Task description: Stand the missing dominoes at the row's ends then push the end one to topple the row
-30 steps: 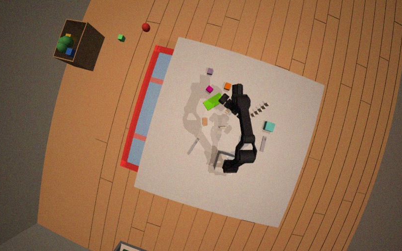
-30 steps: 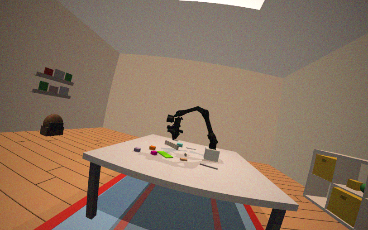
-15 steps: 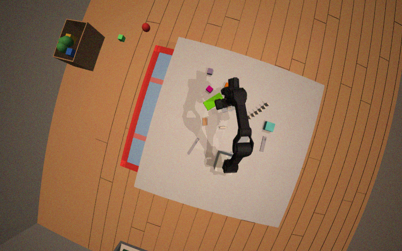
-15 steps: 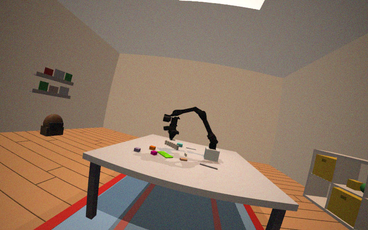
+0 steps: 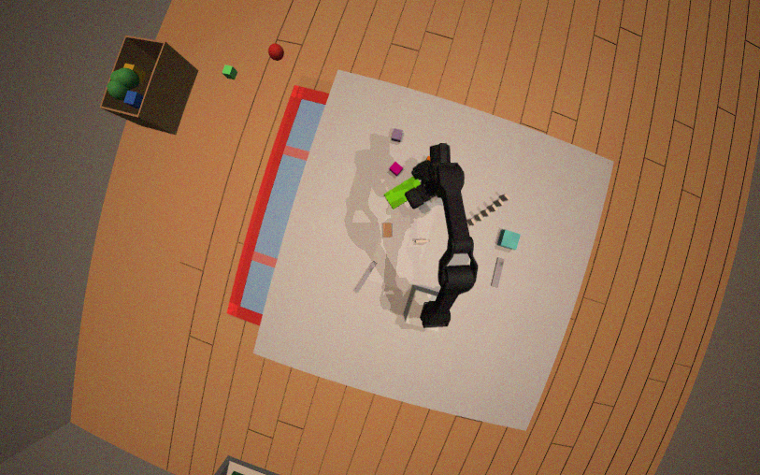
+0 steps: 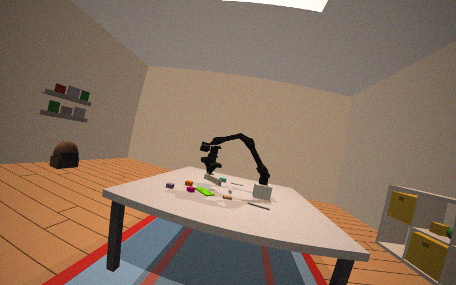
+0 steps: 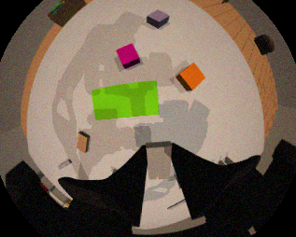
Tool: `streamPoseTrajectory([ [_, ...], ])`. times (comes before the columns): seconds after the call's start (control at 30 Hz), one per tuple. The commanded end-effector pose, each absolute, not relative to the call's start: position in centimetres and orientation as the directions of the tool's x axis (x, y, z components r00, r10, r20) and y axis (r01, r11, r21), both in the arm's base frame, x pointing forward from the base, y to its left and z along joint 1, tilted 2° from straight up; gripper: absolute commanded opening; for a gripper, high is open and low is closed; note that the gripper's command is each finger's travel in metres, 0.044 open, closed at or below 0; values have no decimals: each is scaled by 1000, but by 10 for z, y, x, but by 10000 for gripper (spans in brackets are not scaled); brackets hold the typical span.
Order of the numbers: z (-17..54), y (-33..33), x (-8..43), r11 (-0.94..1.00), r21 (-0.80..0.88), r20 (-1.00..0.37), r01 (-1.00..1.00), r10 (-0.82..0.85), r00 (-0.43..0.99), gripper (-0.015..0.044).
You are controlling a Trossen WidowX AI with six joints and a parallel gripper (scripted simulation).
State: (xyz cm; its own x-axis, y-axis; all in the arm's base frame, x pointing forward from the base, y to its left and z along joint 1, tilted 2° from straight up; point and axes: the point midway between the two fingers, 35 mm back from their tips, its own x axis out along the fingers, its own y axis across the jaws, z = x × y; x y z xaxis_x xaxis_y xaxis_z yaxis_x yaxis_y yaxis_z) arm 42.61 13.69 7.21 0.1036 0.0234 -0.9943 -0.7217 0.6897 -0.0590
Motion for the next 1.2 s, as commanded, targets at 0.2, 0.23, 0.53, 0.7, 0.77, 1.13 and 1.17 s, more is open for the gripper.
streamPoseTrajectory([
  [0.2,43,142,451,734,-37,-968,-678,143,207,107],
  [0.23,40,143,453,738,-35,-963,-674,155,220,107],
  [0.53,20,145,473,768,-12,-908,-641,260,328,107],
  [0.7,11,145,481,779,2,-868,-628,313,385,107],
  [0.77,8,144,484,782,8,-850,-623,333,408,107],
  [1.13,-4,141,494,791,36,-735,-611,435,519,107],
  [1.17,-4,140,494,791,38,-724,-611,444,529,107],
])
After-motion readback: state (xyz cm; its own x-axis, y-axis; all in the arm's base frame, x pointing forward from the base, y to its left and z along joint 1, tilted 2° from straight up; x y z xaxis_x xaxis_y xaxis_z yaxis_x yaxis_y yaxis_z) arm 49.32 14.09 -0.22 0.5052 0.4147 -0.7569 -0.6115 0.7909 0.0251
